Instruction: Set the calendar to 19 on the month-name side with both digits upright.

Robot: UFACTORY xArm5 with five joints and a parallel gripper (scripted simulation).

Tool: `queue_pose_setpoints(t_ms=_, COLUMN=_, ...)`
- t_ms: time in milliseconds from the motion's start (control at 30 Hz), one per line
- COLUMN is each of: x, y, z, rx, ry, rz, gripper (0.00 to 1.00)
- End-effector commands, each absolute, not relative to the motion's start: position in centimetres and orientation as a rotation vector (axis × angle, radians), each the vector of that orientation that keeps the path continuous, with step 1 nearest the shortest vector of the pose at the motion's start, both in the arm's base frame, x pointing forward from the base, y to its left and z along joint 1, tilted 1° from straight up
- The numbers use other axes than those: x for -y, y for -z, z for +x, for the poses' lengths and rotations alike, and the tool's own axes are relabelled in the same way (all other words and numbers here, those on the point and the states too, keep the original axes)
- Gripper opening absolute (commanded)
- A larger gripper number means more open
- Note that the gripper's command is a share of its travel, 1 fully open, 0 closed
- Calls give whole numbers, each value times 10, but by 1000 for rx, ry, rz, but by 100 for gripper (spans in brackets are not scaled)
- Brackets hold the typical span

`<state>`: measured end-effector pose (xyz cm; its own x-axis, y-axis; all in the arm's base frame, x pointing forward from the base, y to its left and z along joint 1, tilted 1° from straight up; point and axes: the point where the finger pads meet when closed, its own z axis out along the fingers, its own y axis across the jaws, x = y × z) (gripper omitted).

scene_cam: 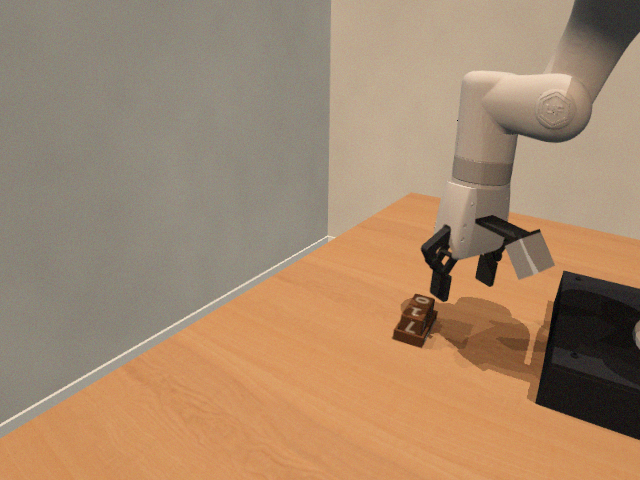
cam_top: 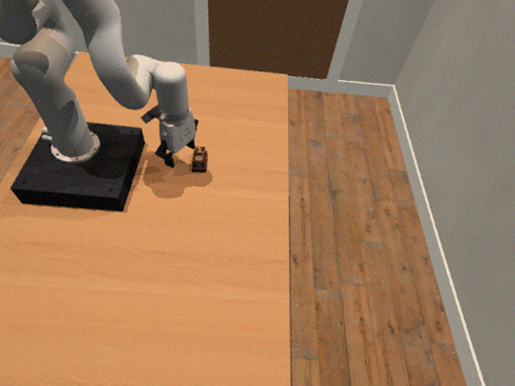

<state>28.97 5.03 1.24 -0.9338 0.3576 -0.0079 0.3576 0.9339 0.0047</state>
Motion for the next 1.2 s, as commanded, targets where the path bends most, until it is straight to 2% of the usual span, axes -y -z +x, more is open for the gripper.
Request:
queue_pose_setpoints(t_ms=0, x=-50, y=-13, z=291, rx=-3078, ry=-6, rz=569, gripper=100)
queue_pose_setpoints(t_ms=233, x=-51, y=-13, z=292, rx=-3078, ry=-6, rz=569, gripper=100)
queue_pose_setpoints(t_ms=900, x=-67, y=-20, z=328, rx=-3078, ry=-7, rz=569, gripper=100)
queue_pose_setpoints(t_ms=1167, x=-67, y=-20, z=329, rx=-3078, ry=-7, rz=569, gripper=100)
